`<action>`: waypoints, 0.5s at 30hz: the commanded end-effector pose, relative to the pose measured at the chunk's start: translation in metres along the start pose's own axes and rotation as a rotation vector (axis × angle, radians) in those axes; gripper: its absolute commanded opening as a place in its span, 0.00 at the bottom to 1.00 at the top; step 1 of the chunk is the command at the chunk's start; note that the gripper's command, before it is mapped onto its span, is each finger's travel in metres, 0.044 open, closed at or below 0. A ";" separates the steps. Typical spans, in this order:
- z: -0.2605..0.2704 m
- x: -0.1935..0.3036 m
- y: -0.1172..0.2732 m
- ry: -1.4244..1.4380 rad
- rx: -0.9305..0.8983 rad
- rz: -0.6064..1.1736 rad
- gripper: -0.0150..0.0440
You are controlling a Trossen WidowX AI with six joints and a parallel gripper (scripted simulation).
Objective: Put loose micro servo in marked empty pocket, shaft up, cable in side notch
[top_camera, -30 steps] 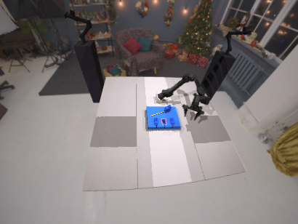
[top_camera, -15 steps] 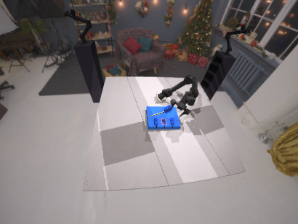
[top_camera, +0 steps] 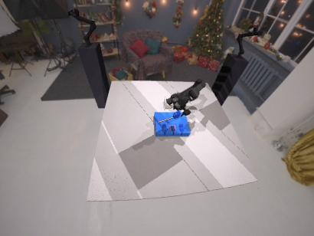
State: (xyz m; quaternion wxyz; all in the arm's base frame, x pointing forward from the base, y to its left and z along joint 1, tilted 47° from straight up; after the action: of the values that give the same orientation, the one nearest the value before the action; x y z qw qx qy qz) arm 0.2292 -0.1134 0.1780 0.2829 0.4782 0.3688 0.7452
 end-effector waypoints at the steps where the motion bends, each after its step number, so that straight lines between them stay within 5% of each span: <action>1: -0.022 -0.005 -0.001 -0.106 -0.018 0.125 1.00; 15: -0.032 -0.005 -0.005 -0.161 -0.035 0.188 1.00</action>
State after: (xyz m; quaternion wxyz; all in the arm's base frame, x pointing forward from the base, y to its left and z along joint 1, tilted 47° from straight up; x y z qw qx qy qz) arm 0.2025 -0.1276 0.1681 0.2540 0.5591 0.2914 0.7334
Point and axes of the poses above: the point midway between the two fingers, 35 mm back from their tips, its own y axis back along the fingers, its own z axis across the jaws, x = y × z, the point moved 7 cm from there along y, back along the fingers, and after that the axes turned 8 degrees about -y, right-handed, at the moved point
